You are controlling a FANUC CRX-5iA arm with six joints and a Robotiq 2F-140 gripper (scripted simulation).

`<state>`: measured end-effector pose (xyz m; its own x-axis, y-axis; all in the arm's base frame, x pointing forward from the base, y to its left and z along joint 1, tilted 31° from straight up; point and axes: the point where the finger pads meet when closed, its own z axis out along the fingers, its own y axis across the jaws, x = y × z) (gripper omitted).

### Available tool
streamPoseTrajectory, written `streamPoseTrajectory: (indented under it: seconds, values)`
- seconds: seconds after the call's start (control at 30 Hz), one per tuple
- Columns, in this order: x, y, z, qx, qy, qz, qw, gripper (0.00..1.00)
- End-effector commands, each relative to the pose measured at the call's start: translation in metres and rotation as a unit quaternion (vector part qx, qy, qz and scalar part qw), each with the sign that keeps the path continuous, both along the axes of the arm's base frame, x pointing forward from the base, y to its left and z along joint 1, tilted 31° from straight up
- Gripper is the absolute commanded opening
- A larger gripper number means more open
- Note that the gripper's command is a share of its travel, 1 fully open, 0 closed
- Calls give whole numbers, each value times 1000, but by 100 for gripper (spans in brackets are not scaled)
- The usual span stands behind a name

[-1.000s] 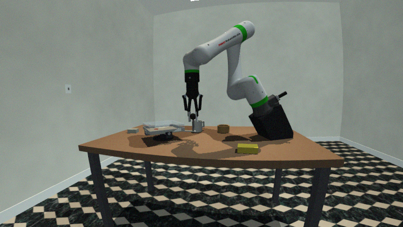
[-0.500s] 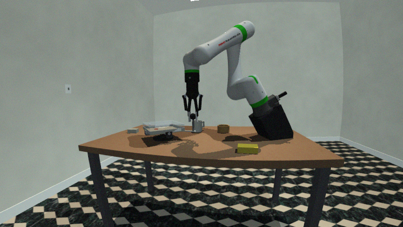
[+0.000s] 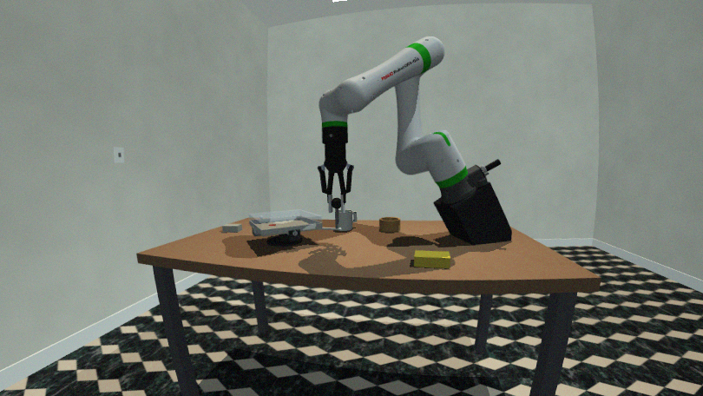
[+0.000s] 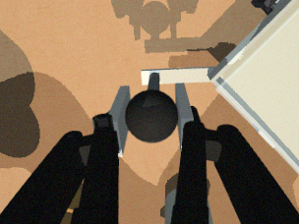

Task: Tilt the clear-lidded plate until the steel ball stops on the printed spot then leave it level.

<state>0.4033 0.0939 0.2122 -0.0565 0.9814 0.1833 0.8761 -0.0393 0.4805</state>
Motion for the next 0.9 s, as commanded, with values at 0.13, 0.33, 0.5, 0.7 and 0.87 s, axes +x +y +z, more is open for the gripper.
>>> streamPoseTrajectory:
  seconds: [0.13,0.33,0.5,0.7,0.87]
  values:
    - [0,1,1,0,0,0,1000,10]
    - [0,1,1,0,0,0,1000,10]
    - [0,1,1,0,0,0,1000,10]
    - [0,1,1,0,0,0,1000,10]
    - [0,1,1,0,0,0,1000,10]
